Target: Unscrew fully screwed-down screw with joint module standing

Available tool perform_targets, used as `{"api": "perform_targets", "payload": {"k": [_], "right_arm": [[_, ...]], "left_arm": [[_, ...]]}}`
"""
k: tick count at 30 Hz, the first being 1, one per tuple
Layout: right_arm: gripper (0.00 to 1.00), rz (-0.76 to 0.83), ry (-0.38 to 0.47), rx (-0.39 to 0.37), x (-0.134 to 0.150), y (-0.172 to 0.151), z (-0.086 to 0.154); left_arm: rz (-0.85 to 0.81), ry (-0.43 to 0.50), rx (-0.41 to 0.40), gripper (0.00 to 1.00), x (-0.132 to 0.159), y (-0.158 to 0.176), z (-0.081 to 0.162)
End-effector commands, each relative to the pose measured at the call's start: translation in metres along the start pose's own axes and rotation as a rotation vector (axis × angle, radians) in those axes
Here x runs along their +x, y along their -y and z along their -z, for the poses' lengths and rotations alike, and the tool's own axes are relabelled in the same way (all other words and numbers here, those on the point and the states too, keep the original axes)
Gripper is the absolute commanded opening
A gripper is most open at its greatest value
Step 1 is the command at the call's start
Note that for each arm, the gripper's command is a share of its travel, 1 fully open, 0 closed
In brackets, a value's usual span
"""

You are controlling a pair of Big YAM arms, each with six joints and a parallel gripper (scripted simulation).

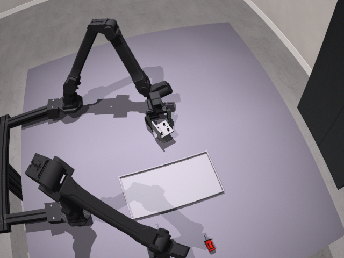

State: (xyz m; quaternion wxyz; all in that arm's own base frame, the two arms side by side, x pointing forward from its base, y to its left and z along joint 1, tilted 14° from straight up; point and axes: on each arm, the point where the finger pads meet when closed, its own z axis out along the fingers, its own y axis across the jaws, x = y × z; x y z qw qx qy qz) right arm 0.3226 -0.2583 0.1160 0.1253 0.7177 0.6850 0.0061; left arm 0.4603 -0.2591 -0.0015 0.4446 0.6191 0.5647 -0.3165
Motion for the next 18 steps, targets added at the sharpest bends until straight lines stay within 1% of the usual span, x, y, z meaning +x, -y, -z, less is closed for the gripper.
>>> {"api": "perform_targets", "payload": {"k": [1,3,13,15,18], "right_arm": [[0.65,0.003,0.000,-0.007,-0.001,-0.009,-0.002],[0.65,0.003,0.000,-0.007,-0.001,-0.009,-0.002],[0.65,0.003,0.000,-0.007,-0.001,-0.009,-0.002],[0.65,0.003,0.000,-0.007,-0.001,-0.009,-0.002],[0.65,0.003,0.000,-0.007,-0.001,-0.009,-0.002]], "left_arm": [[-0.008,0.006,-0.019,0.86,0.001,-0.015,-0.002],[-0.017,0.009,-0.003,0.86,-0.004,-0.011,-0.012],[-0.017,0.010,-0.003,0.86,-0.004,-0.010,-0.025],[-0.007,0.007,-0.016,0.86,0.001,-0.013,-0.018],[-0.003,0.005,-0.017,0.86,0.002,-0.013,-0.017]]}}
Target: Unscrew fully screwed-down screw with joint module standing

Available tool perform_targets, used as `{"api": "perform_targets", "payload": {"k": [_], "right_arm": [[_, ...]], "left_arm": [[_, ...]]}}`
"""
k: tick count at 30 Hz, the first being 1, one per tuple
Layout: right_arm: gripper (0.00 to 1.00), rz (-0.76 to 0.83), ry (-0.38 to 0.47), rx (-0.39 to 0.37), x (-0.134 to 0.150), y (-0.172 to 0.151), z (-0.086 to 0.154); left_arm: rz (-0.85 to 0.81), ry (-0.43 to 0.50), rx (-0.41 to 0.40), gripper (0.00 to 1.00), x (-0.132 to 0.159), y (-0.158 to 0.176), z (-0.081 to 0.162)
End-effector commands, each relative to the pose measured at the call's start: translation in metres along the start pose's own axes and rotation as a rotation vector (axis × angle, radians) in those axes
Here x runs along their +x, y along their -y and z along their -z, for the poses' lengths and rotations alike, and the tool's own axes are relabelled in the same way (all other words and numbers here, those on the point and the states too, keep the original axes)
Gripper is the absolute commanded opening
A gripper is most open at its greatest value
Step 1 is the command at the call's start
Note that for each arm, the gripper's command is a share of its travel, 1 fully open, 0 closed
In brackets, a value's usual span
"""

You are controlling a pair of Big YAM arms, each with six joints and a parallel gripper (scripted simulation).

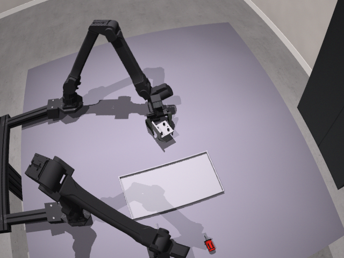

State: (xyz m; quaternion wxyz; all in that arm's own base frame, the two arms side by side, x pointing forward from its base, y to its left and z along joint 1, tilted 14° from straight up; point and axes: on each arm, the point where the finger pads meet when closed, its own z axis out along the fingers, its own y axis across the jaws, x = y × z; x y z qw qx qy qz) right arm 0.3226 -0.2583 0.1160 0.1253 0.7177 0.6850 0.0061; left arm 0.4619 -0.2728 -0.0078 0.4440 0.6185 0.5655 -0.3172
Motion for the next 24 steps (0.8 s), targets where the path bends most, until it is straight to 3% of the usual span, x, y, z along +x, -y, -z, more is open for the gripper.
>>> {"api": "perform_targets", "payload": {"k": [1,12,24], "right_arm": [[0.65,0.003,0.000,-0.007,-0.001,-0.009,-0.002],[0.65,0.003,0.000,-0.007,-0.001,-0.009,-0.002],[0.65,0.003,0.000,-0.007,-0.001,-0.009,-0.002]], "left_arm": [[-0.017,0.009,-0.010,0.86,-0.002,-0.013,-0.008],[-0.019,0.011,-0.003,0.86,-0.004,-0.010,-0.025],[-0.005,0.004,-0.012,0.86,0.002,-0.011,-0.018]]}}
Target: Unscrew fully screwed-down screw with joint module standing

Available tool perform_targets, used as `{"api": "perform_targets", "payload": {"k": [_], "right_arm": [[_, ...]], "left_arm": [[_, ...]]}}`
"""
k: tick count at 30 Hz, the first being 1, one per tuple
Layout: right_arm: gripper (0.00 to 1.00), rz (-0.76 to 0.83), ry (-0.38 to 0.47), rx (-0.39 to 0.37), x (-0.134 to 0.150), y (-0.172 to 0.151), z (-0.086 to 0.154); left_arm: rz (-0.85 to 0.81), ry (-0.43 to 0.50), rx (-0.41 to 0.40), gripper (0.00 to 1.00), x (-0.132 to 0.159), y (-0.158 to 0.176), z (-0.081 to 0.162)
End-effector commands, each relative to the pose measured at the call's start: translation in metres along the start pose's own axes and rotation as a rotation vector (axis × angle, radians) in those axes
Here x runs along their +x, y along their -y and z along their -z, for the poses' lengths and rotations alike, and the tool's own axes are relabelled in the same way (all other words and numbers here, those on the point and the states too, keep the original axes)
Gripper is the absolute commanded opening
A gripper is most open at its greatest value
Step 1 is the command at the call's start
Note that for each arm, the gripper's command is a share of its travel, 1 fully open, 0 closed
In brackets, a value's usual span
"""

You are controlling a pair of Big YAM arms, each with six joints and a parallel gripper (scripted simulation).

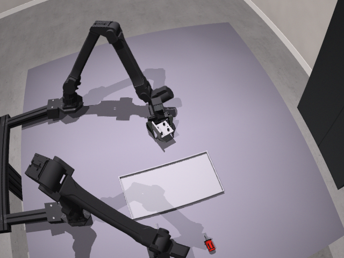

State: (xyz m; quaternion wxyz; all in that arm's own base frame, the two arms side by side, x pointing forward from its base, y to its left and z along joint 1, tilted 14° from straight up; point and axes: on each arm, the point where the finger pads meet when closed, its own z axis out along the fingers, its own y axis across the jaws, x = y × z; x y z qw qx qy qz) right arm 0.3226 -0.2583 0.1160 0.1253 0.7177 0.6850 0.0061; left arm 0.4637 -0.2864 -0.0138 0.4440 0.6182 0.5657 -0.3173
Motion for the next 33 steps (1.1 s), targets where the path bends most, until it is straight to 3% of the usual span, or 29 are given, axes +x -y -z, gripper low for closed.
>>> {"api": "perform_targets", "payload": {"k": [1,33], "right_arm": [[0.65,0.003,0.000,-0.007,-0.0008,-0.0091,-0.0018],[0.65,0.003,0.000,-0.007,-0.0008,-0.0091,-0.0018]], "left_arm": [[-0.005,0.004,-0.011,0.86,0.0023,-0.0105,-0.0028],[-0.013,0.006,-0.021,0.86,0.0029,-0.0161,-0.0019]]}}
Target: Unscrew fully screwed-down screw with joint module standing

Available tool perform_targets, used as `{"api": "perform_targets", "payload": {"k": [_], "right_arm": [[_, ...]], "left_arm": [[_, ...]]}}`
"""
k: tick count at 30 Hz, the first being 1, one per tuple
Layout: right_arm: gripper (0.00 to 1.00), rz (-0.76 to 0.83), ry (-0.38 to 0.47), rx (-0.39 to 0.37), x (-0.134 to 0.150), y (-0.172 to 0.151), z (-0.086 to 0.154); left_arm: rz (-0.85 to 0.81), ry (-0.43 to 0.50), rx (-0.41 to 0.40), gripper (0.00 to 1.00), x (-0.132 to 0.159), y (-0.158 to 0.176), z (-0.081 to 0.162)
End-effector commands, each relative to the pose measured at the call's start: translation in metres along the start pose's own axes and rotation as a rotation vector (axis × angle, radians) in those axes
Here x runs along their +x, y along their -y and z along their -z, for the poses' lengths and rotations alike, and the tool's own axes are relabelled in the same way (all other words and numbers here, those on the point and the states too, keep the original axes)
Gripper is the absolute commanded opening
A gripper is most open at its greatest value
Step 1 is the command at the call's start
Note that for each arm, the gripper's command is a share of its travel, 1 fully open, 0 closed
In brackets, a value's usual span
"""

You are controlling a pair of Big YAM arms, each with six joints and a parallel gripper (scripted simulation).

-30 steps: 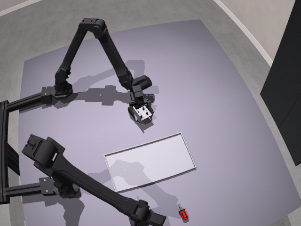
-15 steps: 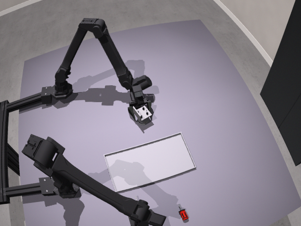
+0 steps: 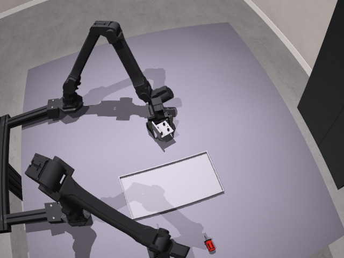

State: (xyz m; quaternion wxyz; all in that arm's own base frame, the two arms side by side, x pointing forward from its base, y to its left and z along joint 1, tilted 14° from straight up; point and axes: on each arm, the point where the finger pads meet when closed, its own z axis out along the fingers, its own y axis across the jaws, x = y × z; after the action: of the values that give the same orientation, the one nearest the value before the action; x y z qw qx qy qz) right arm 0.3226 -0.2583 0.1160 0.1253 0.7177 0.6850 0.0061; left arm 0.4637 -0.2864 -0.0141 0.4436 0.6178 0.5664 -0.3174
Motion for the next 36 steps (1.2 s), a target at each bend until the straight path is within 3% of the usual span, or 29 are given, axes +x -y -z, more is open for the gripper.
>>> {"api": "perform_targets", "payload": {"k": [1,11,12,28,29,36], "right_arm": [[0.65,0.003,0.000,-0.007,-0.0008,-0.0091,-0.0018],[0.65,0.003,0.000,-0.007,-0.0008,-0.0091,-0.0018],[0.65,0.003,0.000,-0.007,-0.0008,-0.0091,-0.0018],[0.65,0.003,0.000,-0.007,-0.0008,-0.0091,-0.0018],[0.65,0.003,0.000,-0.007,-0.0008,-0.0091,-0.0018],[0.65,0.003,0.000,-0.007,-0.0008,-0.0091,-0.0018]], "left_arm": [[-0.014,0.006,-0.021,0.86,0.0026,-0.0161,-0.0019],[-0.008,0.004,-0.018,0.86,0.0040,-0.0135,-0.0017],[-0.008,0.004,-0.018,0.74,0.0040,-0.0135,-0.0017],[-0.008,0.004,-0.018,0.74,0.0040,-0.0135,-0.0017],[-0.008,0.004,-0.018,0.63,0.0040,-0.0135,-0.0017],[-0.008,0.004,-0.018,0.63,0.0040,-0.0135,-0.0017]]}}
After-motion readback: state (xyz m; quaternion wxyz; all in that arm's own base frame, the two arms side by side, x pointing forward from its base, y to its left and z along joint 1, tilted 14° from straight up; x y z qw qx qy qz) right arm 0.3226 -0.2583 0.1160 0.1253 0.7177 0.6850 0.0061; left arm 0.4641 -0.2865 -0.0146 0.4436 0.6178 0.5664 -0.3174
